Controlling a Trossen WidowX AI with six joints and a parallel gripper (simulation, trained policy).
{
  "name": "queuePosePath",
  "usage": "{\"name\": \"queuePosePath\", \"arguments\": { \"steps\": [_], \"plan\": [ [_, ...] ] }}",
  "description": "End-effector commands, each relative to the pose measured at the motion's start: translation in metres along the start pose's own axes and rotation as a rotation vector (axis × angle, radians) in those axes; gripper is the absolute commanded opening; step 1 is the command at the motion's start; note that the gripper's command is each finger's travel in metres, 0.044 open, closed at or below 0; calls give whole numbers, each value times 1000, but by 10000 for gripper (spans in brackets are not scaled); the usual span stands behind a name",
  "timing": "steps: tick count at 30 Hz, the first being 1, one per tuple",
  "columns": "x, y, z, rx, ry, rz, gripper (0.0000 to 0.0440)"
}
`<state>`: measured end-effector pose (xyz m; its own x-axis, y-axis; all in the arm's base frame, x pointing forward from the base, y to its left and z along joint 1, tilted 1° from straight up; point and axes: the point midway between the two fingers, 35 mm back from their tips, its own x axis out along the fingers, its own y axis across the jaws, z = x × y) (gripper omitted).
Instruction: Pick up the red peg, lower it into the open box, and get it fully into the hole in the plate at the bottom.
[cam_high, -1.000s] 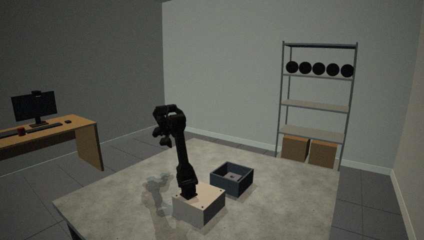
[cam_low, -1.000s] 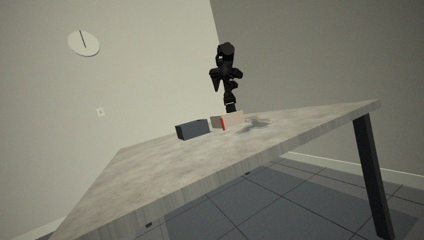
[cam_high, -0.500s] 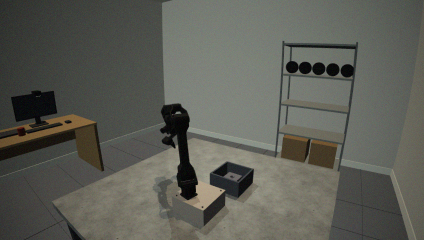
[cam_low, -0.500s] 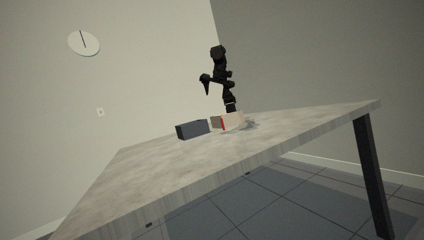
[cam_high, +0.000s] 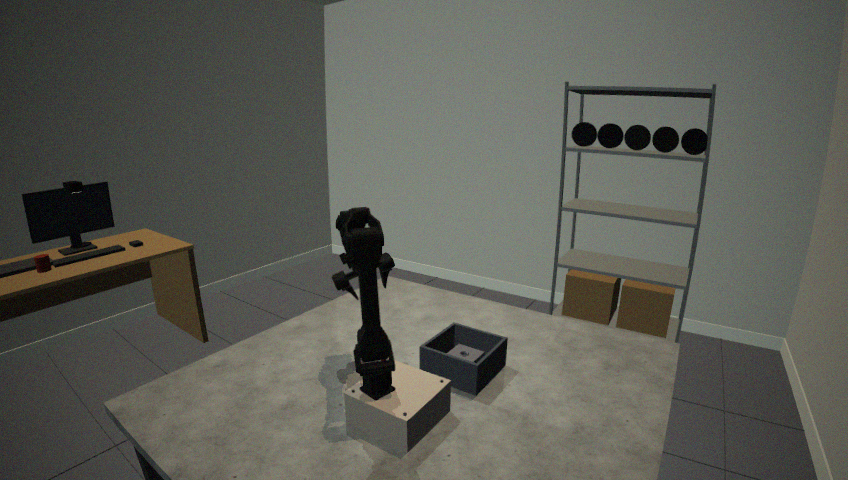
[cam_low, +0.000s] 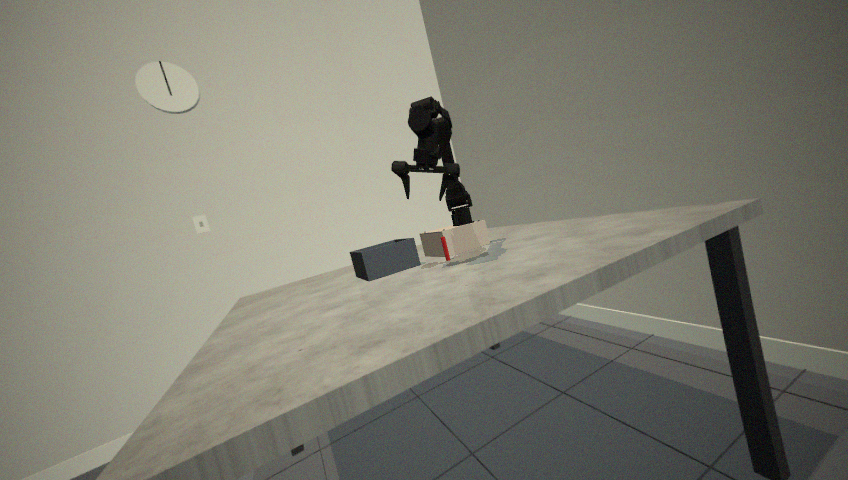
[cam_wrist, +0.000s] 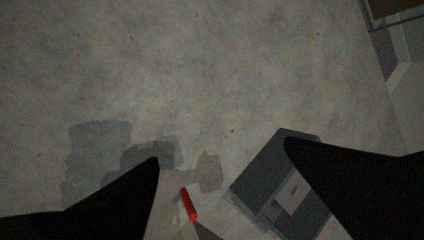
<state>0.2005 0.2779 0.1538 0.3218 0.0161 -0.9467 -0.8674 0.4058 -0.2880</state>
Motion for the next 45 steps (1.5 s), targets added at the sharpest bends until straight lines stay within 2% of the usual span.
{"name": "queuePosePath", "arguments": {
  "steps": [1, 24, 45],
  "plan": [
    [2, -4, -11, 120, 23, 14, 440],
    [23, -12, -79, 897, 230, 34, 440],
    [54, 11, -142, 1543, 495, -58, 440]
  ]
}}
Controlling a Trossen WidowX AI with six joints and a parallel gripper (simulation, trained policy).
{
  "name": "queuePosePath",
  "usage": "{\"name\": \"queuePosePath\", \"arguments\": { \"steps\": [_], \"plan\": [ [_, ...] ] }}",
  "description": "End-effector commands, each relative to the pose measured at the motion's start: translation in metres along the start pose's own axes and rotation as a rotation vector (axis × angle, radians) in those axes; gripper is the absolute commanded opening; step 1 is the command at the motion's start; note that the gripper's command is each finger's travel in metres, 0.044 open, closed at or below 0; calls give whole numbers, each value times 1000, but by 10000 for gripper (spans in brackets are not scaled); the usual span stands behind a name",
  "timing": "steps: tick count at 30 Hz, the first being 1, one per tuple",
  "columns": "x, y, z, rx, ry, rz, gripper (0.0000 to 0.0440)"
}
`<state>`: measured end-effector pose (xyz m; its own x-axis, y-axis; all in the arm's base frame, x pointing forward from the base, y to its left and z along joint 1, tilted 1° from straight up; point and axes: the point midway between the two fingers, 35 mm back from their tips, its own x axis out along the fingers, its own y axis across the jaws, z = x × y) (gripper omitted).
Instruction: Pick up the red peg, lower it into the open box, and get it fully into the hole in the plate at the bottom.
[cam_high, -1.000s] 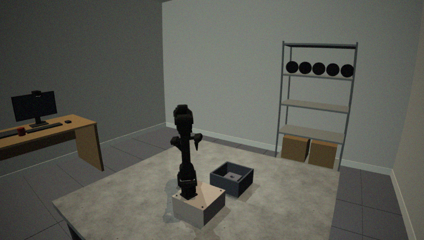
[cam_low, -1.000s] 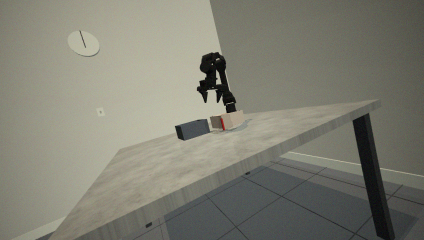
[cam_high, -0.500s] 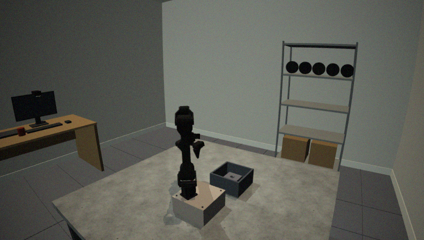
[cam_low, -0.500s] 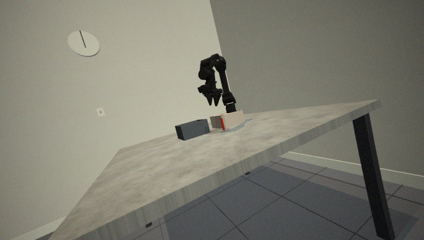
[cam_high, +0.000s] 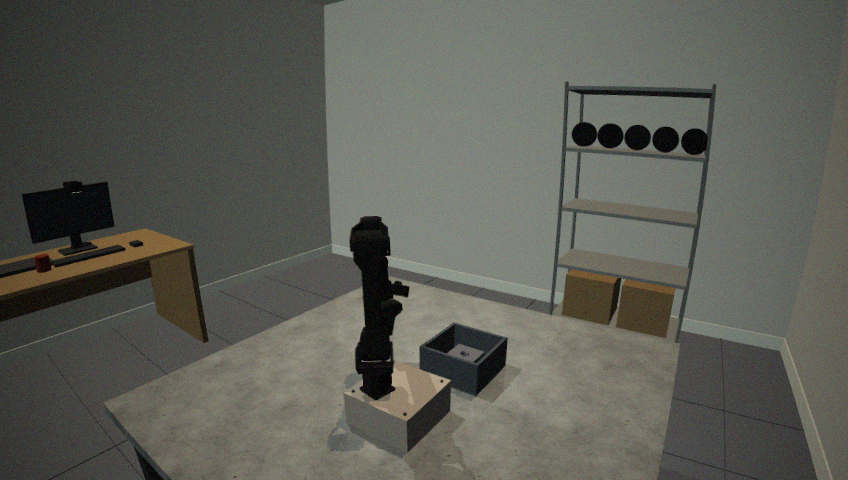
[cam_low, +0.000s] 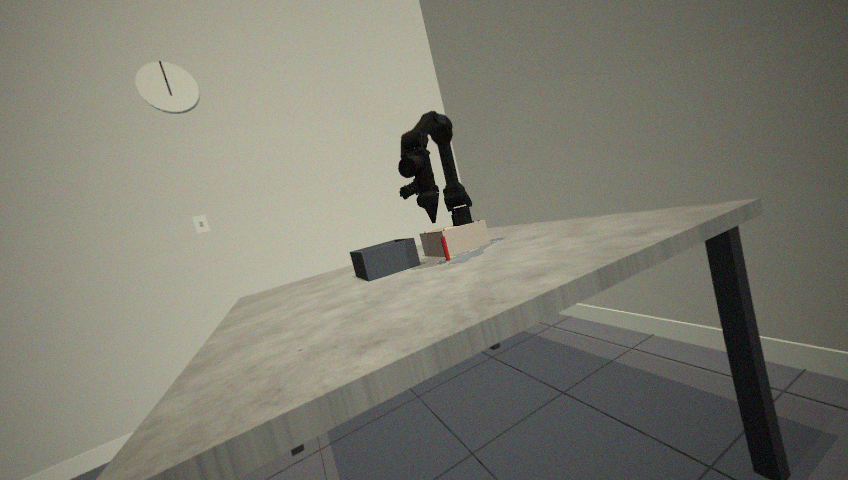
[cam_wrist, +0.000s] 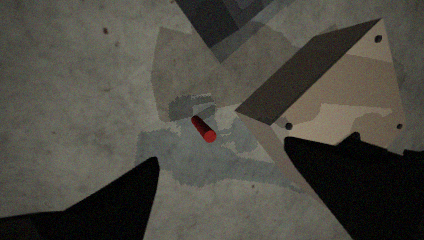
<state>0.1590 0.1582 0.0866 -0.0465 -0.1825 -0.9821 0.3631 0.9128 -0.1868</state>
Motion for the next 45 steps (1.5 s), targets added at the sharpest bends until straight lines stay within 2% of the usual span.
{"name": "queuePosePath", "arguments": {
  "steps": [1, 13, 29, 31, 45],
  "plan": [
    [11, -5, -3, 88, 28, -20, 440],
    [50, -6, -9, 227, 69, -37, 440],
    [111, 7, -9, 271, 57, 13, 433],
    [117, 7, -9, 270, 59, 12, 402],
    [144, 1, -16, 275, 95, -71, 42]
  ]
}}
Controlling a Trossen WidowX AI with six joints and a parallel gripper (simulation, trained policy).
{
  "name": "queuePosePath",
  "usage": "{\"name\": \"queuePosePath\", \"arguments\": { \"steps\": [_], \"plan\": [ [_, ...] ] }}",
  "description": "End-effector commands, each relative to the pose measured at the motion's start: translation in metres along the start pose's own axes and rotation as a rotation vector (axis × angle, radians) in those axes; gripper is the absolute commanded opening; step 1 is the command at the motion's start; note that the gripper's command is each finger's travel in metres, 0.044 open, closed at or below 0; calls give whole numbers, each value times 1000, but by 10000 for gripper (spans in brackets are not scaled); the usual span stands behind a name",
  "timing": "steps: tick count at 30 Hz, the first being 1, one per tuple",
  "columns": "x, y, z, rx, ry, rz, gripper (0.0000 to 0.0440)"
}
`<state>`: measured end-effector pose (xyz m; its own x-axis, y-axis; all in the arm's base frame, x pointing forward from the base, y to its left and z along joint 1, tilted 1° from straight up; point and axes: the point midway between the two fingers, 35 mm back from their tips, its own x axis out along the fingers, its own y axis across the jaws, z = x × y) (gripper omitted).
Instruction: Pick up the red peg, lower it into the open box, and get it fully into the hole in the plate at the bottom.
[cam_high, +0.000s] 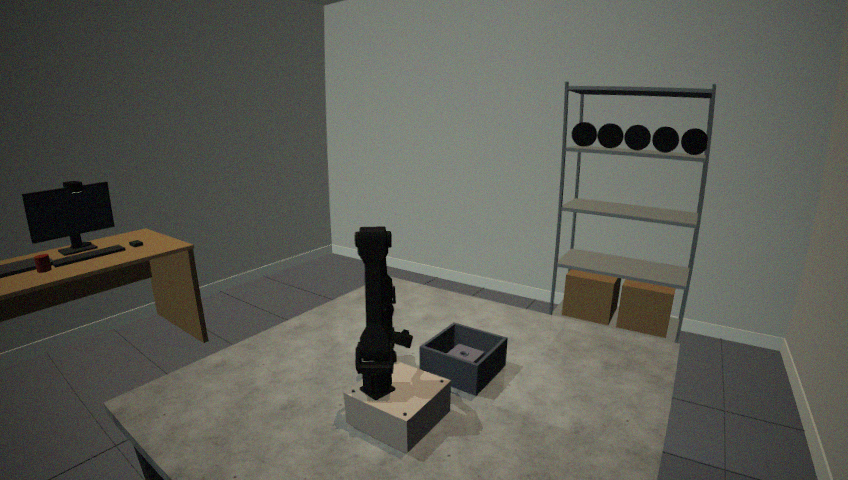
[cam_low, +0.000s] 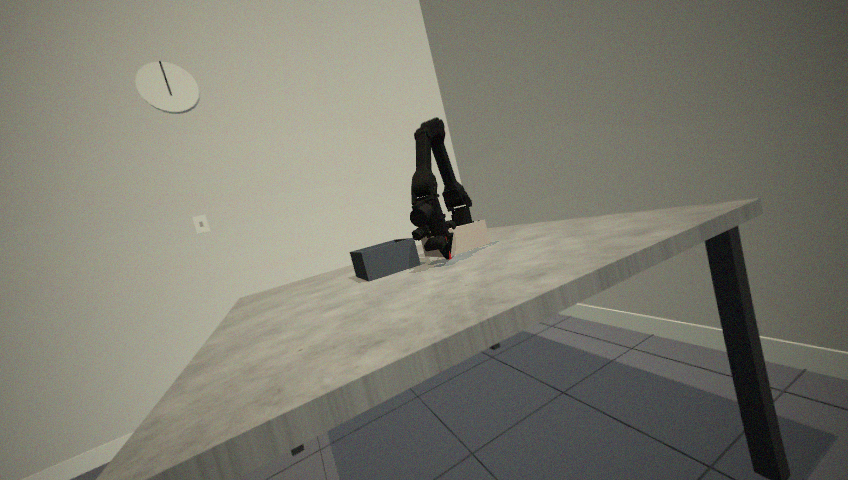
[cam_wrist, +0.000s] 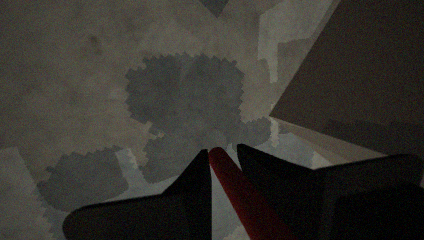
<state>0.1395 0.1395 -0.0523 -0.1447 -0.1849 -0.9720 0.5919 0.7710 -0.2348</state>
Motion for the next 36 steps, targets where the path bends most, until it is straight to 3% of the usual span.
{"name": "queuePosePath", "arguments": {
  "steps": [1, 4, 22, 36],
  "plan": [
    [4, -1, -1, 6, 10, -29, 23],
    [-4, 3, 2, -1, -11, -22, 0],
    [-72, 17, 29, 15, -102, 31, 0],
    [-122, 19, 71, 142, -160, 63, 0]
  ]
}}
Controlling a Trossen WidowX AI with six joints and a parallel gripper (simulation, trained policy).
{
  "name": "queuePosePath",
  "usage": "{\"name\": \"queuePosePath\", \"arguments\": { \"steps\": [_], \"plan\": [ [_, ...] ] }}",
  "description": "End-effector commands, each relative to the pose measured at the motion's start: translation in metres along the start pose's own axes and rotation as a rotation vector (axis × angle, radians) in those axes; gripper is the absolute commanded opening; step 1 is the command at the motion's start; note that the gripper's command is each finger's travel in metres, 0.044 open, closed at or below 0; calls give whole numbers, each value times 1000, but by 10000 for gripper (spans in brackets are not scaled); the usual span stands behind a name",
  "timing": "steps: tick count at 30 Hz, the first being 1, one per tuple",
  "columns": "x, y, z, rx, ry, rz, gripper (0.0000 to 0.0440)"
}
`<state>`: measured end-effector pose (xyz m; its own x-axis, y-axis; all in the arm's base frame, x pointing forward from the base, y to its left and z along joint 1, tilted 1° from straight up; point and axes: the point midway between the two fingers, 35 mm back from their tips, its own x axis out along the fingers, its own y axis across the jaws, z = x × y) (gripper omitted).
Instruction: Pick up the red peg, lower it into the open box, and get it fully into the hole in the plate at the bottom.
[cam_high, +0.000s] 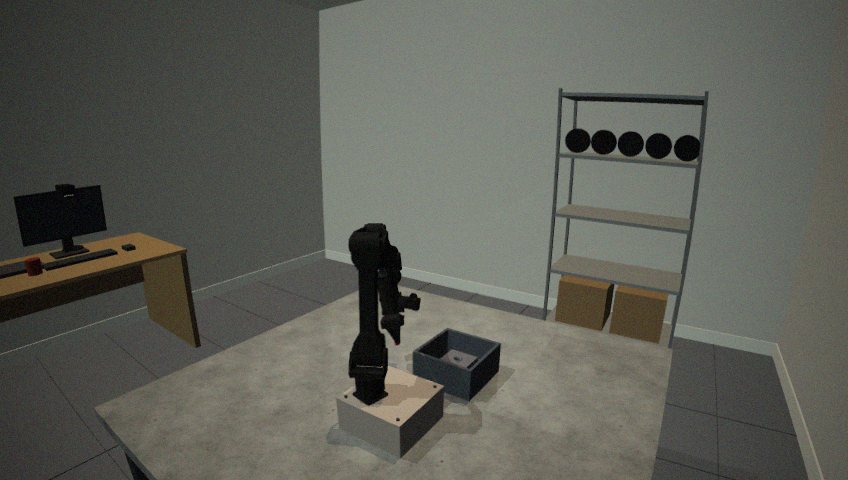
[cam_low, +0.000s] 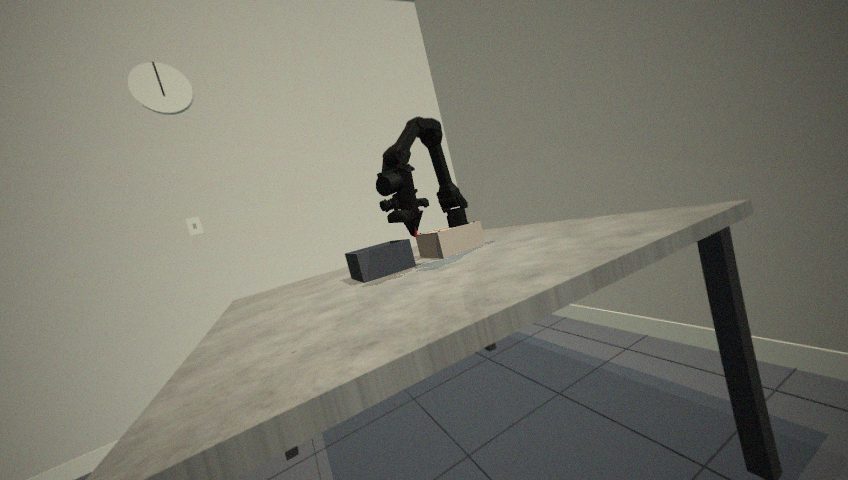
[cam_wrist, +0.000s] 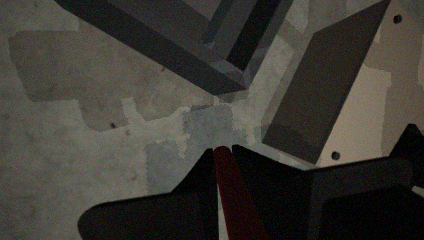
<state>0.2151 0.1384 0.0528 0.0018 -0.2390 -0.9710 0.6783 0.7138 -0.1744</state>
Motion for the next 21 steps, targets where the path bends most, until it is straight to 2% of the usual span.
{"name": "queuePosePath", "arguments": {
  "steps": [1, 11, 21],
  "plan": [
    [-9, 1, 16, 47, -17, 10, 0],
    [-15, 2, 66, 160, -48, 23, 0],
    [-3, -3, 117, 220, -60, 28, 0]
  ]
}}
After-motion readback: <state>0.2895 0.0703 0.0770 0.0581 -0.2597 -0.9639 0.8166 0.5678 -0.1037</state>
